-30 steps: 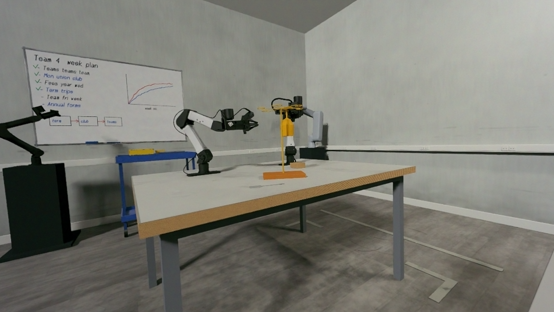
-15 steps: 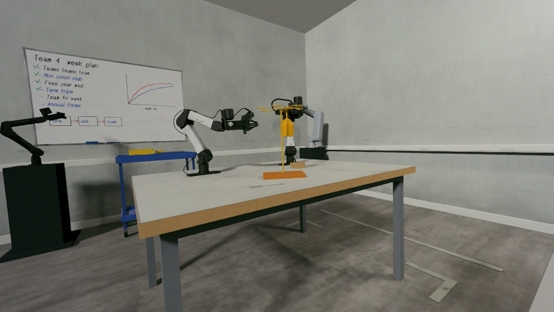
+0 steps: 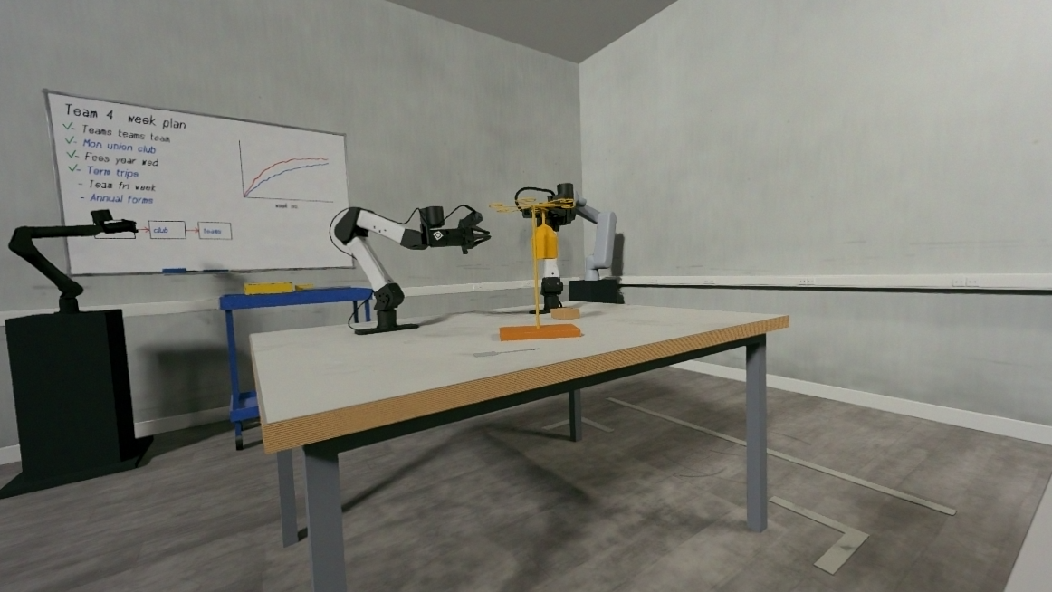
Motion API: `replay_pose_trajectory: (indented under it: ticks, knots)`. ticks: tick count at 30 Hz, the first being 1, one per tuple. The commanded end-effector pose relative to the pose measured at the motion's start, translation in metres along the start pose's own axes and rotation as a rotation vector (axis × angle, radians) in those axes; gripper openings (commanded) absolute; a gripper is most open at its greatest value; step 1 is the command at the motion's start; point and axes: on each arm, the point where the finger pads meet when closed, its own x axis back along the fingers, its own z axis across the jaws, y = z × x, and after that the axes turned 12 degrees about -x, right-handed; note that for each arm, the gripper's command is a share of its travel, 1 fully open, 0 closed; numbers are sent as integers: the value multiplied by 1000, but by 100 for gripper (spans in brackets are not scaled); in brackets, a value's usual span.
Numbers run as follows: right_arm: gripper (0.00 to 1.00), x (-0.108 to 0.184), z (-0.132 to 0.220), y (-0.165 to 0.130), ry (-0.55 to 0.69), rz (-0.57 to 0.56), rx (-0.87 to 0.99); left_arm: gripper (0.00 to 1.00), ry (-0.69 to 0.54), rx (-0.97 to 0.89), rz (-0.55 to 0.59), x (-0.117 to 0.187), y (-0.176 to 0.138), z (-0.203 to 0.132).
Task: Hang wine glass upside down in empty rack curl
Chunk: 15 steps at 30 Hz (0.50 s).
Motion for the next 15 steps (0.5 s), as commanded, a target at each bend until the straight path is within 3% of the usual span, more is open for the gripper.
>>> replay_pose_trajectory:
  ticks: [1,4,5,6,8,9,11,13,15]
  knots:
    - [17,1,26,8,63,-18,59,0,32,-33,32,2,-11,4]
    - [17,1,26,8,63,-18,59,0,49,-37,20,2,-5,13]
    - [17,1,26,8,63,-18,59,0,27,-26,12,-1,-2,0]
    - [17,1,26,8,63,-18,59,0,75,-60,27,5,-8,27]
    - [17,1,26,8,63,-18,59,0,88,-67,23,5,-8,34]
    - [17,1,26,8,63,-18,59,0,44,-34,-3,-4,0,9]
    - [17,1,26,8,63,-18,59,0,35,-31,6,0,-1,5]
    - [17,1,26,8,63,-18,59,0,71,-57,29,4,-10,25]
    - [17,1,26,8,63,-18,59,0,42,-39,28,4,-9,11]
